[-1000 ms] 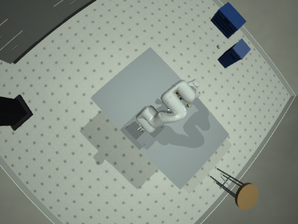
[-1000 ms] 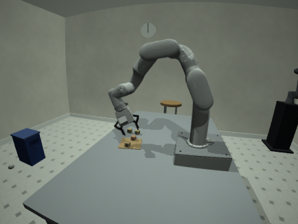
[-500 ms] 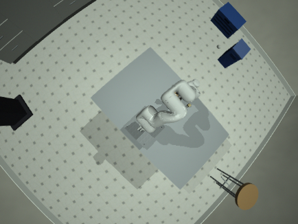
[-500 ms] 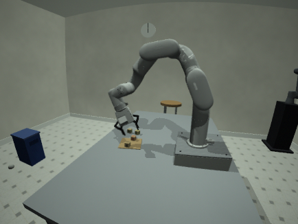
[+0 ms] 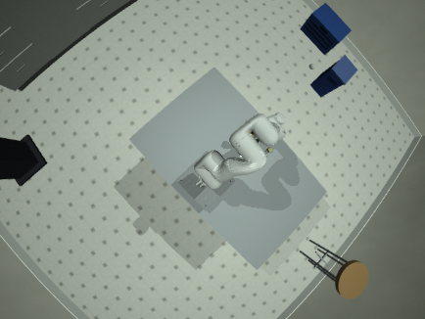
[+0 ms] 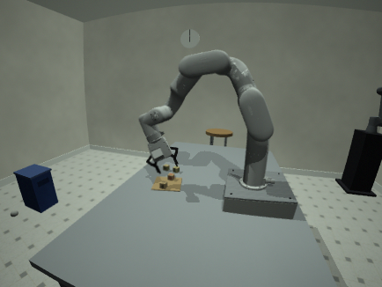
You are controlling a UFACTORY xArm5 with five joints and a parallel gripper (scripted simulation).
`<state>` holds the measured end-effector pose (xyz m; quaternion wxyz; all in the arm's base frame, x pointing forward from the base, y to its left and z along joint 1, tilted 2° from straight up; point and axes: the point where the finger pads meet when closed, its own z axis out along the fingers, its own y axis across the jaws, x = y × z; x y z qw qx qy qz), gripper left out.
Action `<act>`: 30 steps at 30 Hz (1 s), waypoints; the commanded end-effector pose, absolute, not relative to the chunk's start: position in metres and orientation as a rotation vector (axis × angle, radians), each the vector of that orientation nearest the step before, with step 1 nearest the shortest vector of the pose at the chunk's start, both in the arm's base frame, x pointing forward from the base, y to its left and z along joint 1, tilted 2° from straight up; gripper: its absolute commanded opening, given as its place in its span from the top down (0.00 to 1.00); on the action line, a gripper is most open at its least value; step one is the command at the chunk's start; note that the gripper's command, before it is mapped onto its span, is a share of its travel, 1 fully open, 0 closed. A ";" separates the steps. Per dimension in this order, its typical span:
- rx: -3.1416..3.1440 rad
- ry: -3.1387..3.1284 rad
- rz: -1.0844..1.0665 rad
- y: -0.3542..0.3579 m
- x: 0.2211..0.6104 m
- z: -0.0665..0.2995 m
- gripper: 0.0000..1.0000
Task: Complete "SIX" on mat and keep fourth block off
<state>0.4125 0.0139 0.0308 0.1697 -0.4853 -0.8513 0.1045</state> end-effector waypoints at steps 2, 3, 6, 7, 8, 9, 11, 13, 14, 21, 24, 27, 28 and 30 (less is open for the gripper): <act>-1.385 -2.421 0.295 0.014 0.414 0.032 0.00; -1.389 -2.419 0.295 0.014 0.414 0.033 0.00; -1.412 -2.411 0.297 0.014 0.414 0.034 0.00; -1.424 -2.406 0.298 0.014 0.414 0.036 0.00; -1.439 -2.401 0.299 0.014 0.415 0.037 0.00; -1.457 -2.394 0.301 0.014 0.415 0.038 0.00; -1.502 -2.376 0.304 0.013 0.416 0.042 0.00; -1.560 -2.351 0.308 0.013 0.417 0.047 0.00; -1.595 -2.336 0.309 0.013 0.417 0.050 0.00; -1.802 -2.232 0.317 0.012 0.420 0.068 0.00; -1.890 -2.181 0.318 0.012 0.420 0.076 0.00; -1.983 -2.122 0.318 0.011 0.421 0.084 0.00; -2.013 -2.102 0.317 0.011 0.421 0.087 0.00; -2.074 -2.059 0.316 0.011 0.422 0.092 0.00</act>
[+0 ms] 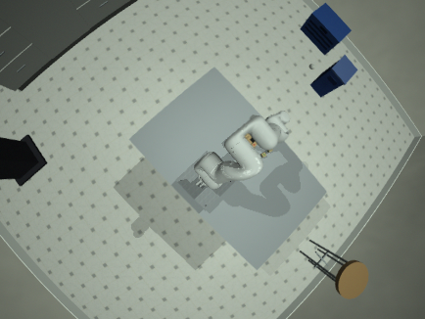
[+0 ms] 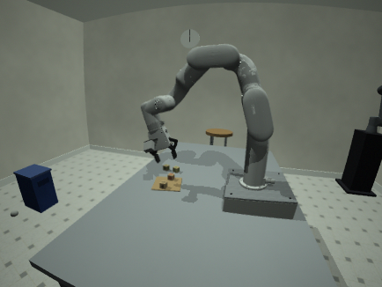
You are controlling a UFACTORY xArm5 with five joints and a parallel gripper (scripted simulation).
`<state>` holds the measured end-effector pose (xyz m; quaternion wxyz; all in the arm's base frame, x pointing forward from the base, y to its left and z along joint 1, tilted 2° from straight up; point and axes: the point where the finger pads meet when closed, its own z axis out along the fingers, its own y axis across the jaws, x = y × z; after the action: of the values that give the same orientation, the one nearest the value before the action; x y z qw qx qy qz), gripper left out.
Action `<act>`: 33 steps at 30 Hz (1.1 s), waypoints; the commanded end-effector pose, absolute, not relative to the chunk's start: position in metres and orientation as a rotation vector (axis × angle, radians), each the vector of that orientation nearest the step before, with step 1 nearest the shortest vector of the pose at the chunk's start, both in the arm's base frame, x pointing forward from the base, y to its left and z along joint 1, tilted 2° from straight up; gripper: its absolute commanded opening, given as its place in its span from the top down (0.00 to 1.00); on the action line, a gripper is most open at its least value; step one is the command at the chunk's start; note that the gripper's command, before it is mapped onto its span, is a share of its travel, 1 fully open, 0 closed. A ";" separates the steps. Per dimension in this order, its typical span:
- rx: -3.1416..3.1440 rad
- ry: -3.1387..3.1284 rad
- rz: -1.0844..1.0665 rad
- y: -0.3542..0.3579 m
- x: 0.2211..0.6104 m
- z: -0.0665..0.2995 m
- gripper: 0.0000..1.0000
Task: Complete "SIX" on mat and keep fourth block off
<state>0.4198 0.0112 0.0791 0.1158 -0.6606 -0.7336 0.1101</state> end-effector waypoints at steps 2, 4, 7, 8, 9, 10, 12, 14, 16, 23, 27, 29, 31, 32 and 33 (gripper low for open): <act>-2.133 -2.015 0.314 0.010 0.422 0.098 0.00; -2.133 -2.015 0.314 0.010 0.422 0.098 0.00; -2.261 -1.909 0.307 0.010 0.423 0.110 0.00; -2.286 -1.887 0.305 0.009 0.423 0.112 0.00; -2.314 -1.863 0.303 0.009 0.423 0.115 0.00; -2.342 -1.837 0.301 0.009 0.423 0.118 0.00; -2.395 -1.784 0.296 0.009 0.423 0.123 0.00; -2.448 -1.730 0.290 0.008 0.422 0.129 0.00; -2.499 -1.674 0.283 0.008 0.422 0.134 0.00; -2.658 -1.477 0.258 0.007 0.421 0.151 0.00; -2.739 -1.358 0.240 0.006 0.420 0.161 0.00; -2.780 -1.292 0.230 0.006 0.420 0.166 0.00; -2.819 -1.225 0.220 0.006 0.419 0.171 0.00; -2.838 -1.192 0.215 0.005 0.419 0.174 0.00; -2.856 -1.158 0.209 0.005 0.418 0.176 0.00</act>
<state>0.4188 0.0059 0.1639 0.0355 -0.9010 -0.4253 0.0780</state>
